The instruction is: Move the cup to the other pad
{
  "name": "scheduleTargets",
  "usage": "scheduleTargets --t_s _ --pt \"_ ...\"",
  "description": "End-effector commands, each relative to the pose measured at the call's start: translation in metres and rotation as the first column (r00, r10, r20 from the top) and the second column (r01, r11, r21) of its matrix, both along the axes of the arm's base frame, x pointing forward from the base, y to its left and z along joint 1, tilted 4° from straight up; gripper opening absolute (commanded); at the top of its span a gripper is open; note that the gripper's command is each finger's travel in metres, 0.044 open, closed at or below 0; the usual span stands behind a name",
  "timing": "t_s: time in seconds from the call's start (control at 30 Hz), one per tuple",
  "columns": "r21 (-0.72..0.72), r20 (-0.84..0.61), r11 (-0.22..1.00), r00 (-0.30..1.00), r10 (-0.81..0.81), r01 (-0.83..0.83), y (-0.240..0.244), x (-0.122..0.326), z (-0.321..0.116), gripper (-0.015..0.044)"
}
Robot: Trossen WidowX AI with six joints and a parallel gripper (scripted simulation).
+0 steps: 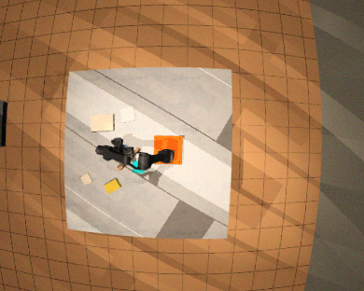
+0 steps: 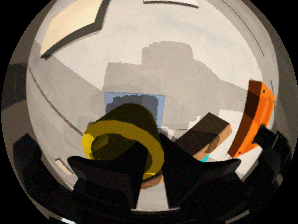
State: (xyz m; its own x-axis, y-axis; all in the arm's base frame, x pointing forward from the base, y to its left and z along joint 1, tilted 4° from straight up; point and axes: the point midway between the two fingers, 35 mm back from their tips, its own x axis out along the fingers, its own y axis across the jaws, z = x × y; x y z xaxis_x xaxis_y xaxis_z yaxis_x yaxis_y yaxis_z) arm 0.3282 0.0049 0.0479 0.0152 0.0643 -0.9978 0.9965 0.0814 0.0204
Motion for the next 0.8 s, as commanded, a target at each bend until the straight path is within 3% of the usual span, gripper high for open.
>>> scheduleTargets --t_s 0.0,0.77 --pt "0.001 0.010 1.000 1.000 0.001 -0.001 -0.001 0.003 0.012 0.0000" --pt "0.004 0.011 1.000 1.000 -0.002 0.002 -0.008 -0.002 0.073 0.0000"
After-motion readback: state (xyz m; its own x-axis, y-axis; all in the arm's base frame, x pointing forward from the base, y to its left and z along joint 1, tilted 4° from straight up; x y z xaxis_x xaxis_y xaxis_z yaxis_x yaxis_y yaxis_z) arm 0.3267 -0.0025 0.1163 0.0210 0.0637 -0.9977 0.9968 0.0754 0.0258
